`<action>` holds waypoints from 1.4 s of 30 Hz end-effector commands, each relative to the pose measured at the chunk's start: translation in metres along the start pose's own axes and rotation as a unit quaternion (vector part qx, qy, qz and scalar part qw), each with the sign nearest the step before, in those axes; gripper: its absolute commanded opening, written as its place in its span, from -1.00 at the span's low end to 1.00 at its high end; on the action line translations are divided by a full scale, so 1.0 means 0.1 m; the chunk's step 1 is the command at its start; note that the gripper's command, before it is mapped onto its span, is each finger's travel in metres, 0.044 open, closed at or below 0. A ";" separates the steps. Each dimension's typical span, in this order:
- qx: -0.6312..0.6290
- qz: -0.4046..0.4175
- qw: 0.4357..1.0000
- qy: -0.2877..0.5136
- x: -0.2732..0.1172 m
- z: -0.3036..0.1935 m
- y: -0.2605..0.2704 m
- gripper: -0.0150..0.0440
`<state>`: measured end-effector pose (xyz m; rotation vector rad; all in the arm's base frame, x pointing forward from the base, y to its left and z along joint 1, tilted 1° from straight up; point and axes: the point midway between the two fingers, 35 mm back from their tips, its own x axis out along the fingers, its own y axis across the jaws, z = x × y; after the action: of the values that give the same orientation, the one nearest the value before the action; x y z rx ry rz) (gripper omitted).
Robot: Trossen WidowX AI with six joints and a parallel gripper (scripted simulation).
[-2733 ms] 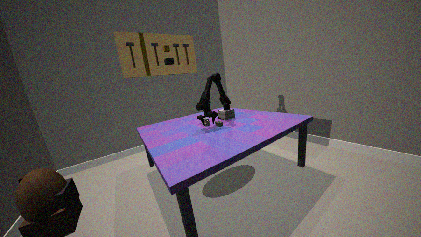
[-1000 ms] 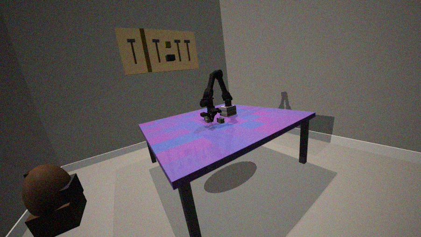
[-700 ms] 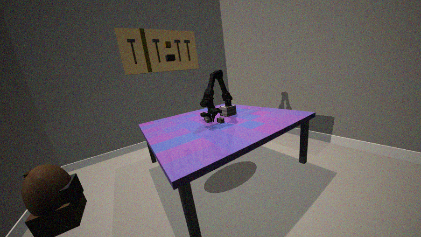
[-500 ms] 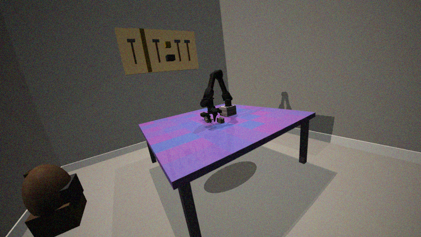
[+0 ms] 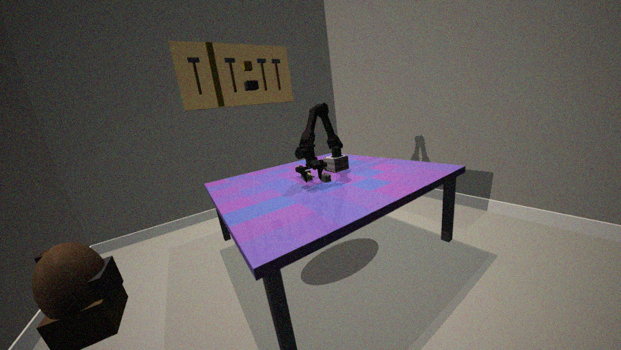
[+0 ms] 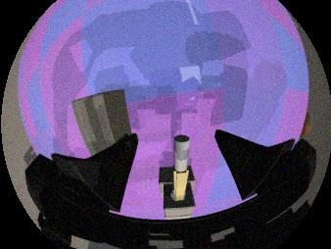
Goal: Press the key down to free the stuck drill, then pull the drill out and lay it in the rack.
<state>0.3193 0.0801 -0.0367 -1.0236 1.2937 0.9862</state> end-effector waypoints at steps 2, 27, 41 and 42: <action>-0.001 0.000 1.000 0.001 0.01 -0.03 0.00 1.00; -0.001 0.000 1.000 0.002 0.05 -0.13 0.00 1.00; 0.000 -0.001 1.000 0.000 0.04 -0.11 -0.01 0.02; 0.000 -0.001 1.000 0.000 0.04 -0.11 -0.01 -0.07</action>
<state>0.3178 0.0690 -0.0411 -1.0247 1.2926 0.9842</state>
